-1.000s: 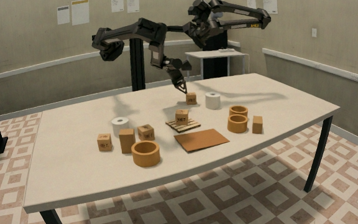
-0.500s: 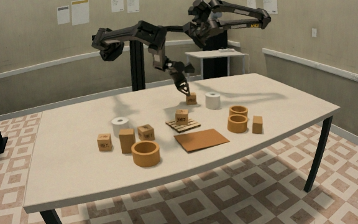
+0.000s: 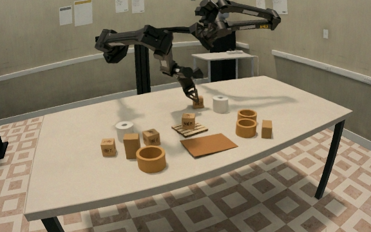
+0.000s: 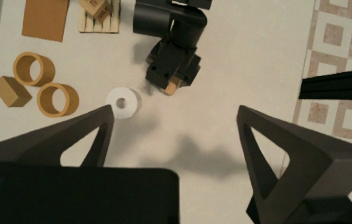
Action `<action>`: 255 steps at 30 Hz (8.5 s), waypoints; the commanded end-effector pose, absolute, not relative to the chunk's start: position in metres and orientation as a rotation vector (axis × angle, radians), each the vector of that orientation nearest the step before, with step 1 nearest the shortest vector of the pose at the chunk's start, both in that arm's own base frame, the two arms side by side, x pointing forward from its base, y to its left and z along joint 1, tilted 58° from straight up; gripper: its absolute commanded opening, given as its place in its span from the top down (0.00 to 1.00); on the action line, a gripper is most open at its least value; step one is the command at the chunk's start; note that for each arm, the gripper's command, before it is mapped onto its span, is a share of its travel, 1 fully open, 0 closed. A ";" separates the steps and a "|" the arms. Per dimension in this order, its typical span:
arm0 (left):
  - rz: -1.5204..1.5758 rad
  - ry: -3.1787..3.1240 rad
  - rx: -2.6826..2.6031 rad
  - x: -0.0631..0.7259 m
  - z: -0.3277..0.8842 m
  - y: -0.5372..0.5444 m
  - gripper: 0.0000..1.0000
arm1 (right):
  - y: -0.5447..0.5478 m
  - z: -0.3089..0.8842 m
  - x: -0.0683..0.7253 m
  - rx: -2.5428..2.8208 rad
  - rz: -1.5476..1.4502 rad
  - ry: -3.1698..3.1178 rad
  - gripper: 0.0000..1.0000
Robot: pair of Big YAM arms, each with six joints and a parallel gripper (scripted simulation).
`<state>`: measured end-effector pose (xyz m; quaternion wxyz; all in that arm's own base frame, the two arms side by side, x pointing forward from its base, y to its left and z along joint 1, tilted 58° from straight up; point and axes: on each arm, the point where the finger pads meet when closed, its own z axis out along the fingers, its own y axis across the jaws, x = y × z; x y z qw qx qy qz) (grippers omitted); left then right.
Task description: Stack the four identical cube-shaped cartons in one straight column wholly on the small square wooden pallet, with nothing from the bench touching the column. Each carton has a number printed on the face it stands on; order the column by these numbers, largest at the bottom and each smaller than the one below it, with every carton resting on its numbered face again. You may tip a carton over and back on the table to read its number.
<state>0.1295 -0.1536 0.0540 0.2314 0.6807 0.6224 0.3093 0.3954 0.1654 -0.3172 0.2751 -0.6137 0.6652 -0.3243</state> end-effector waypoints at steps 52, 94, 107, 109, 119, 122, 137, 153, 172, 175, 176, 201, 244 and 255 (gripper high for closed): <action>0.815 1.714 1.848 0.128 0.063 -0.167 0.00 | 0.162 -0.334 0.416 -1.659 -0.878 1.784 0.85; 0.702 1.557 1.697 0.168 0.012 -0.226 0.00 | 0.143 -0.103 0.402 -1.743 -0.934 1.726 0.50; 0.655 1.471 1.432 0.203 0.015 -0.243 0.00 | 0.097 -0.019 0.429 -1.730 -0.927 1.719 0.50; 0.655 1.471 1.432 0.203 0.015 -0.243 0.00 | 0.097 -0.019 0.429 -1.730 -0.927 1.719 0.50; 0.572 1.422 1.121 0.224 0.053 -0.242 0.00 | 0.123 -0.011 0.446 -1.726 -0.877 1.720 0.50; 0.545 1.425 1.073 0.228 0.058 -0.251 0.00 | 0.132 -0.014 0.451 -1.727 -0.885 1.712 0.50; 0.542 1.425 1.072 0.228 0.058 -0.251 0.00 | 0.168 -0.028 0.472 -1.423 -0.841 1.818 0.50; 0.536 1.419 1.080 0.225 0.059 -0.253 0.00 | 0.163 -0.025 0.477 -1.427 -0.875 1.813 0.50; 0.536 1.419 1.080 0.225 0.059 -0.253 0.00 | 0.133 -0.046 0.500 -1.431 -0.885 1.825 0.50; 0.536 1.419 1.080 0.225 0.059 -0.253 0.00 | 0.131 -0.049 0.503 -1.431 -0.885 1.825 0.50; 0.536 1.419 1.080 0.225 0.059 -0.253 0.00 | 0.131 -0.049 0.503 -1.431 -0.885 1.825 0.50; 0.536 1.419 1.080 0.225 0.059 -0.253 0.00 | 0.123 -0.059 0.512 -1.431 -0.886 1.825 0.50; 0.536 1.419 1.080 0.225 0.059 -0.253 0.00 | 0.131 -0.045 0.495 -1.462 -0.853 1.822 0.21; 0.536 1.419 1.080 0.225 0.059 -0.253 0.00 | 0.136 -0.035 0.460 -1.458 -0.853 1.823 0.21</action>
